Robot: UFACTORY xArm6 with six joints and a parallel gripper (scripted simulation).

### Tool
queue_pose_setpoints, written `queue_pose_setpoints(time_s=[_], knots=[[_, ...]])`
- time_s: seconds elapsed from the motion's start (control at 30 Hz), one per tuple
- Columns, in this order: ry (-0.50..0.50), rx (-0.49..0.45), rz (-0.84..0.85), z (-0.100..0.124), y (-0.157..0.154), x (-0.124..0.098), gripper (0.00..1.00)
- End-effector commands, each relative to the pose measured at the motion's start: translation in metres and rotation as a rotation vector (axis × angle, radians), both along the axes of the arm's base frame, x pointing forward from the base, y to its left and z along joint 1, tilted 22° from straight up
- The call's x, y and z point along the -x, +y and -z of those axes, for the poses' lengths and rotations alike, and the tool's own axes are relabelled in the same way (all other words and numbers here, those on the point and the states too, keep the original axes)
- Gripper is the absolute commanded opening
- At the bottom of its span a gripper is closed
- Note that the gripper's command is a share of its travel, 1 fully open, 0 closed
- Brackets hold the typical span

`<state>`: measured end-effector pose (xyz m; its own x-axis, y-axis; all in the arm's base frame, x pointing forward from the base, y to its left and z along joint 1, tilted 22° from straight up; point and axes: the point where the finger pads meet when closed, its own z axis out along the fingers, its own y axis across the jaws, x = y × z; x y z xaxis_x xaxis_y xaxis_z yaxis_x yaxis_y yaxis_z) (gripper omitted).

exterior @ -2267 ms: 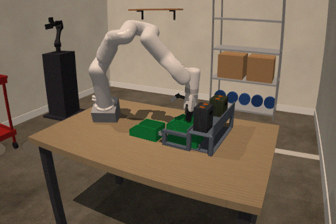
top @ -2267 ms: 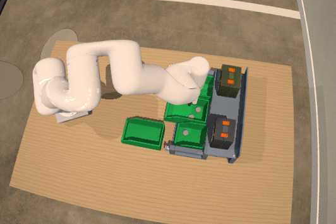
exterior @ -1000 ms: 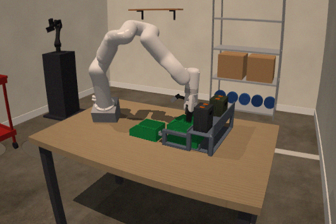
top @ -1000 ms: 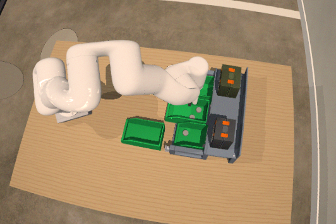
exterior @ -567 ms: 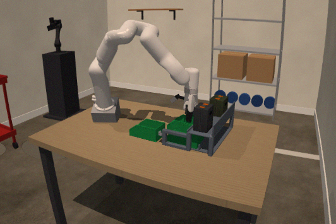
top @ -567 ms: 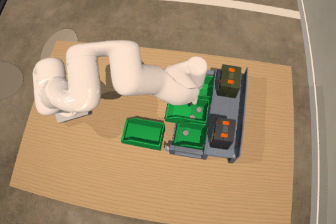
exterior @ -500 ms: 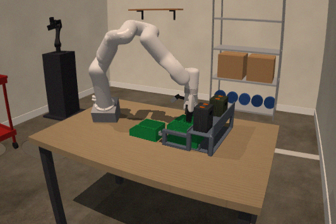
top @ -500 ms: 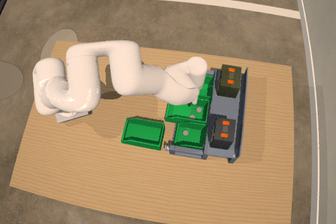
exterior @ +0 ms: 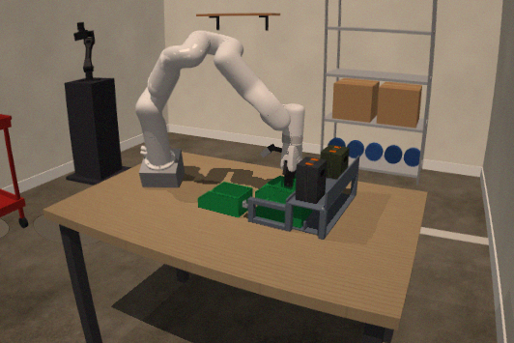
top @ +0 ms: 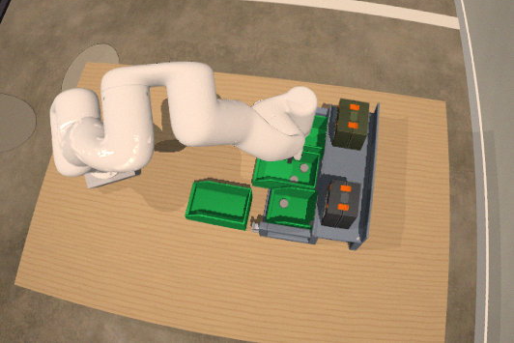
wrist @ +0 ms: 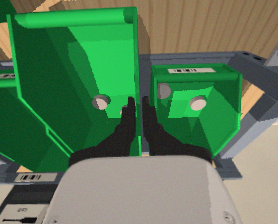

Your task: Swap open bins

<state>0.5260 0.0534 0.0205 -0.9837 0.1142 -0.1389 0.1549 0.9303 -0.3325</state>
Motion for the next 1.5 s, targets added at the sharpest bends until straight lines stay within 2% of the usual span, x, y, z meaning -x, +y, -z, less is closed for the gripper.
queue_pose_setpoints(time_s=[0.0,0.9,1.47], knots=[[-0.004,-0.001,-0.001,-0.002,0.001,-0.001,0.1],[-0.004,-0.001,-0.001,-0.003,0.001,-0.001,0.1],[-0.004,-0.001,-0.001,-0.012,0.005,0.0,0.1]])
